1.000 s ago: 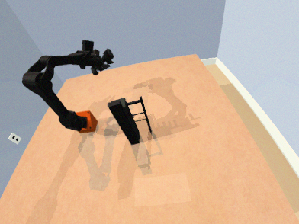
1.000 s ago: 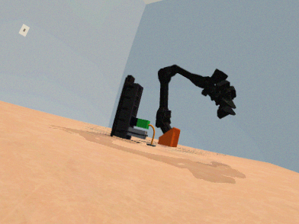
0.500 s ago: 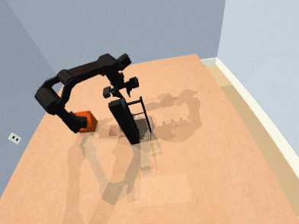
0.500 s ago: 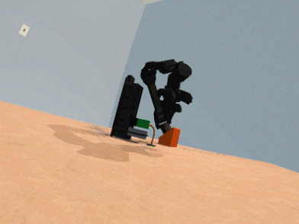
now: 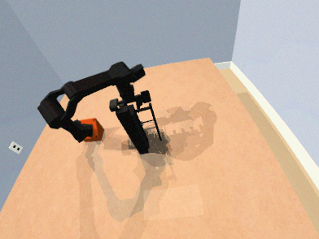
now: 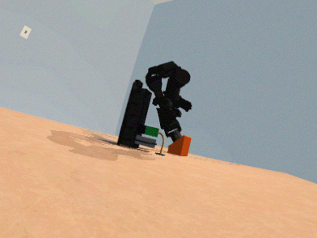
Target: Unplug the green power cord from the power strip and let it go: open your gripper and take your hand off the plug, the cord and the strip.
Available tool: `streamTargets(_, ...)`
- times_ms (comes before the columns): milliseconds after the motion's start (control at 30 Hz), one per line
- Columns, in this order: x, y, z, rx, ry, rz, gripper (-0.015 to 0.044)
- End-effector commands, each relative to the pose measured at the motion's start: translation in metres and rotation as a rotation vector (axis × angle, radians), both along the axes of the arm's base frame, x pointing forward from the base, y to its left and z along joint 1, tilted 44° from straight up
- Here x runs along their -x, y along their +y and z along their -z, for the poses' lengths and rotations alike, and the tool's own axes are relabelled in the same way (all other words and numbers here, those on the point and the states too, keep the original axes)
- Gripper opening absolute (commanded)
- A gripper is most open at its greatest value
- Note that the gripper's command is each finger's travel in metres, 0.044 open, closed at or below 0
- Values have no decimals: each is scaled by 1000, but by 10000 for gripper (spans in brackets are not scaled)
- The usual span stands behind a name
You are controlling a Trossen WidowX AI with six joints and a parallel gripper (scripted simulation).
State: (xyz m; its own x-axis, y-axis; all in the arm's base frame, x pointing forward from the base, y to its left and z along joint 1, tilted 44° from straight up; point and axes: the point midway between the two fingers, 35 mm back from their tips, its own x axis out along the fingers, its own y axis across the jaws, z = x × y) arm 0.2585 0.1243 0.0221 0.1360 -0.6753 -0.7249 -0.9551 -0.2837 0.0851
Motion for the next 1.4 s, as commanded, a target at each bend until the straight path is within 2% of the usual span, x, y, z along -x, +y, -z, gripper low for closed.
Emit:
streamTargets(0, -2, -4, -5, 2, 1, -5, 160)
streamTargets(633, -9, -25, -26, 5, 1, -4, 160)
streamTargets(1067, -11, -33, -17, 5, 1, -4, 160)
streamTargets(1200, -11, -32, -19, 3, 0, 3, 55)
streamTargets(1367, -11, -32, -19, 3, 0, 3, 22)
